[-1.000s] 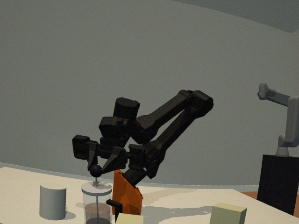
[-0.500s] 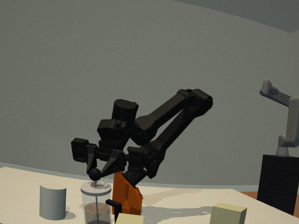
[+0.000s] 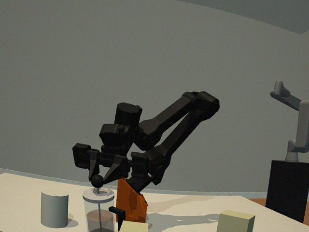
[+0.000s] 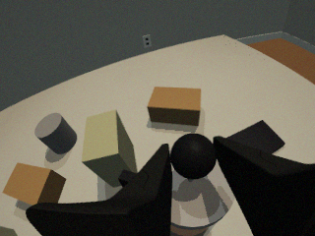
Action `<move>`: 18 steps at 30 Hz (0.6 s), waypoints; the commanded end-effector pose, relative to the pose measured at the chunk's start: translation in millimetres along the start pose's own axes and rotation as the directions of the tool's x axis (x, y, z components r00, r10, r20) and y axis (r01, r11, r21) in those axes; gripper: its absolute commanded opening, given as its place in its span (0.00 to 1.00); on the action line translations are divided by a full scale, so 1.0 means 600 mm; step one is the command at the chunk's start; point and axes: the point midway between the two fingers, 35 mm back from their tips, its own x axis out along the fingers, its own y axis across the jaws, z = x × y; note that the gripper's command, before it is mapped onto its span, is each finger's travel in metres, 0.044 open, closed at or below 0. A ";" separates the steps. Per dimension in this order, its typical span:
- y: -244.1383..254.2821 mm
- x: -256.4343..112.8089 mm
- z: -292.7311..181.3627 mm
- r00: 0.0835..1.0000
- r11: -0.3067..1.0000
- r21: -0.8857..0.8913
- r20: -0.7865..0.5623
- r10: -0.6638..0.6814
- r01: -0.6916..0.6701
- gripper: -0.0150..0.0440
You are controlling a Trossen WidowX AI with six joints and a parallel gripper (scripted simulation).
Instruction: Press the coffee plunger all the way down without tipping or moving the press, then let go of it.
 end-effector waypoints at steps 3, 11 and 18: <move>0.000 0.000 0.000 1.000 1.000 0.000 0.000 0.000 0.000 0.46; 0.000 0.000 0.000 1.000 1.000 0.000 0.000 0.000 0.000 0.50; 0.000 0.000 0.000 1.000 1.000 0.000 0.000 0.000 0.000 0.81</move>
